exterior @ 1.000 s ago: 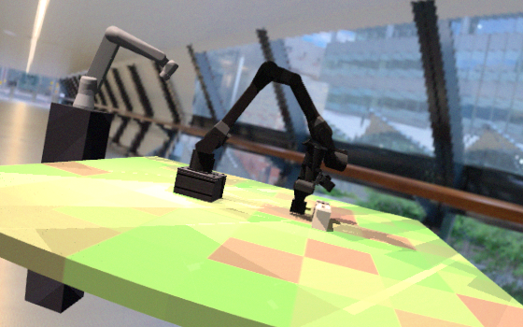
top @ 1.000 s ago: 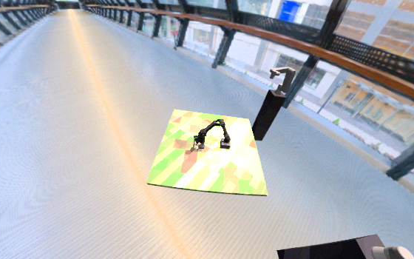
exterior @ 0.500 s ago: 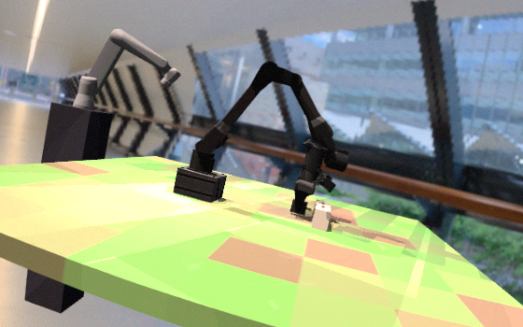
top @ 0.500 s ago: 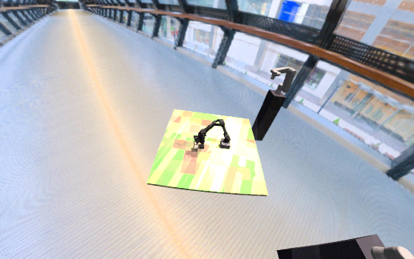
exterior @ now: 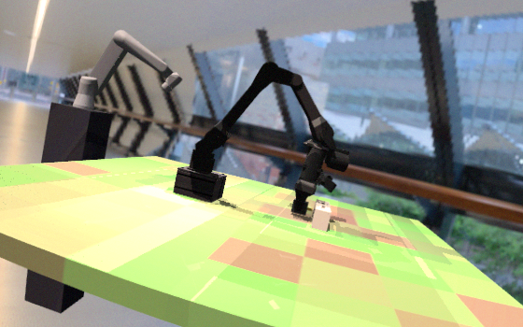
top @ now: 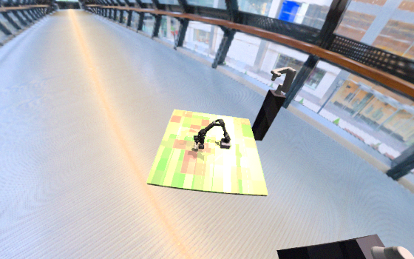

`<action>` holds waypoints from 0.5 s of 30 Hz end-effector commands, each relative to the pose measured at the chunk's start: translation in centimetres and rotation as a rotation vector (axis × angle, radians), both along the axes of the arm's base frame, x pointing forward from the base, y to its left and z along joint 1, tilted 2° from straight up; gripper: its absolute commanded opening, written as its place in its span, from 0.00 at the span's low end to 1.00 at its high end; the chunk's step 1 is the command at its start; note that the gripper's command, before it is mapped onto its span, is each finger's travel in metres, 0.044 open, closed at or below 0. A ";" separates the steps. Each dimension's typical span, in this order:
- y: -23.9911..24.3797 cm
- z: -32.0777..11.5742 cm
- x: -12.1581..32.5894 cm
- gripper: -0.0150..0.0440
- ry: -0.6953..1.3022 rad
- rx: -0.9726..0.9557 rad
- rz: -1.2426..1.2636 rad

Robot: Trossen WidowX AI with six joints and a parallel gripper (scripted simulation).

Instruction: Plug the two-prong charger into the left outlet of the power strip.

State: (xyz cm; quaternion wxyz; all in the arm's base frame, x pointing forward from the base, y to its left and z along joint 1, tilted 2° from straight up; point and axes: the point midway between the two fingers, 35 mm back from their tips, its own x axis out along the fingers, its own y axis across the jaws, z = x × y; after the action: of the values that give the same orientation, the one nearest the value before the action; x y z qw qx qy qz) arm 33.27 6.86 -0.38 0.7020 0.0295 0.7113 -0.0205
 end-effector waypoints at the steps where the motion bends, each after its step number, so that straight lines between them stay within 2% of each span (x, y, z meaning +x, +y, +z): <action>1: 0.1 0.1 0.2 0.25 -0.002 0.003 0.004; 15: 0.0 0.1 0.4 0.25 -0.002 0.003 0.004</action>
State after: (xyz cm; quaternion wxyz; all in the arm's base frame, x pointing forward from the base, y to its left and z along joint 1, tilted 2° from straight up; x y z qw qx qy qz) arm 33.53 6.84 -0.36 0.7021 0.0295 0.7112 -0.0205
